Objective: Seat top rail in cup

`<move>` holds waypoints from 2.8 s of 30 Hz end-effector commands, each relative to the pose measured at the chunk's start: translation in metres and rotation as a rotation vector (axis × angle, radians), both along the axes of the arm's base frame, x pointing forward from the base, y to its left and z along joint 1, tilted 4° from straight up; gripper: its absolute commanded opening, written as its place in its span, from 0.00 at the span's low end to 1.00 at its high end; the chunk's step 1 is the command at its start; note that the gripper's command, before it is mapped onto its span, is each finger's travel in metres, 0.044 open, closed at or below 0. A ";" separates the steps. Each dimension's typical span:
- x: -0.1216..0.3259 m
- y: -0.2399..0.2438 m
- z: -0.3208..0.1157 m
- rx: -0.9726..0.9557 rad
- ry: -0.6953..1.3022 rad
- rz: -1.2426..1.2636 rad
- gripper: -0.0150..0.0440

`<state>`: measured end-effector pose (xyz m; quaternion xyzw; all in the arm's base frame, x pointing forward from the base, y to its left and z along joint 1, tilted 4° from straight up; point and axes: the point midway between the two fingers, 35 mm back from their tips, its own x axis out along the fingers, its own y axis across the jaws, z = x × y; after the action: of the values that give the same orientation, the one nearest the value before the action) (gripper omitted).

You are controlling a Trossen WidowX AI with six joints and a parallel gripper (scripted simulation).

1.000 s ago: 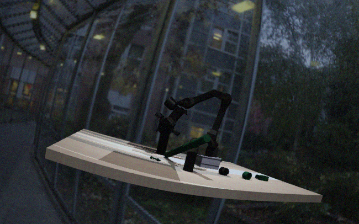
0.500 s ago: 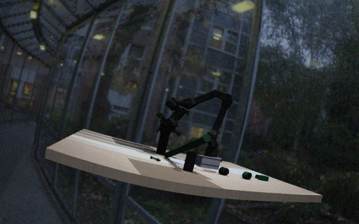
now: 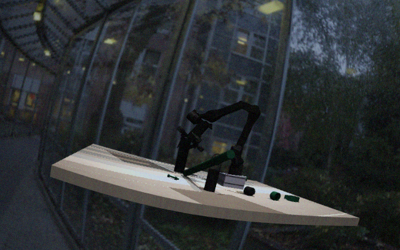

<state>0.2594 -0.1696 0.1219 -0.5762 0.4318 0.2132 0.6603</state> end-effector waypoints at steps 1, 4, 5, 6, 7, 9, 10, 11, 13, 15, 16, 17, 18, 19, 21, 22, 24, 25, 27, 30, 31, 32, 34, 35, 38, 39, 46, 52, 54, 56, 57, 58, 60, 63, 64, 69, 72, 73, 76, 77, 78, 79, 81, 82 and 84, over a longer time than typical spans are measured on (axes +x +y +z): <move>-0.003 0.001 -0.001 -0.003 0.004 0.028 0.25; -0.006 0.002 -0.001 -0.006 0.007 0.064 0.25; -0.007 0.002 -0.001 -0.007 0.008 0.074 0.25; -0.008 0.002 -0.001 -0.007 0.008 0.081 0.25; -0.008 0.002 -0.001 -0.007 0.008 0.084 0.25; -0.009 0.003 -0.001 -0.008 0.009 0.093 0.25; -0.010 0.003 -0.001 -0.009 0.010 0.101 0.25; -0.010 0.003 -0.002 -0.009 0.011 0.112 0.25; -0.013 0.003 -0.002 -0.012 0.013 0.138 0.25; -0.014 0.004 -0.002 -0.013 0.014 0.155 0.25; -0.015 0.004 -0.002 -0.013 0.014 0.157 0.25; -0.015 0.004 -0.002 -0.013 0.014 0.160 0.25; -0.015 0.004 -0.002 -0.014 0.015 0.167 0.25; -0.016 0.004 -0.002 -0.014 0.016 0.175 0.25; -0.019 0.004 -0.002 -0.016 0.018 0.200 0.25; -0.020 0.004 -0.002 -0.017 0.019 0.212 0.25; -0.021 0.005 -0.002 -0.019 0.019 0.228 0.25; -0.021 0.005 -0.003 -0.019 0.019 0.230 0.25; -0.022 0.005 -0.003 -0.019 0.020 0.239 0.25; -0.025 0.005 -0.003 -0.022 0.023 0.269 0.25; -0.026 0.005 -0.003 -0.023 0.024 0.281 0.25; -0.027 0.005 -0.003 -0.024 0.025 0.293 0.25; -0.028 0.005 -0.003 -0.025 0.025 0.304 0.25; -0.028 0.005 -0.003 -0.025 0.025 0.306 0.25; -0.030 0.005 -0.003 -0.026 0.026 0.319 0.25; -0.030 0.005 -0.003 -0.026 0.026 0.322 0.25; -0.028 0.005 -0.003 -0.024 0.025 0.300 0.25; -0.027 0.005 -0.003 -0.024 0.024 0.295 0.25; -0.027 0.005 -0.003 -0.026 0.024 0.300 0.25; -0.027 0.005 -0.003 -0.026 0.024 0.300 0.25; -0.027 0.005 -0.003 -0.026 0.024 0.300 0.25; -0.027 0.005 -0.003 -0.026 0.024 0.300 0.25; -0.027 0.005 -0.003 -0.026 0.024 0.300 0.25; -0.027 0.005 -0.003 -0.026 0.024 0.300 0.34; -0.027 0.005 -0.003 -0.026 0.024 0.300 0.39; -0.027 0.005 -0.003 -0.026 0.024 0.300 0.61; -0.027 0.007 -0.001 -0.025 0.024 0.300 0.74; -0.027 0.009 0.001 -0.025 0.024 0.300 0.79; -0.026 0.017 0.009 -0.024 0.025 0.301 0.92; -0.026 0.021 0.012 -0.024 0.025 0.302 0.97; -0.026 0.025 0.016 -0.023 0.025 0.302 1.00; -0.026 0.029 0.019 -0.023 0.025 0.302 1.00; -0.027 0.037 0.026 -0.022 0.025 0.303 1.00; -0.028 0.041 0.030 -0.022 0.024 0.303 1.00; -0.029 0.047 0.034 -0.021 0.024 0.304 1.00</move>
<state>0.2328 -0.1307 0.1484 -0.6399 0.3476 0.3142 0.6091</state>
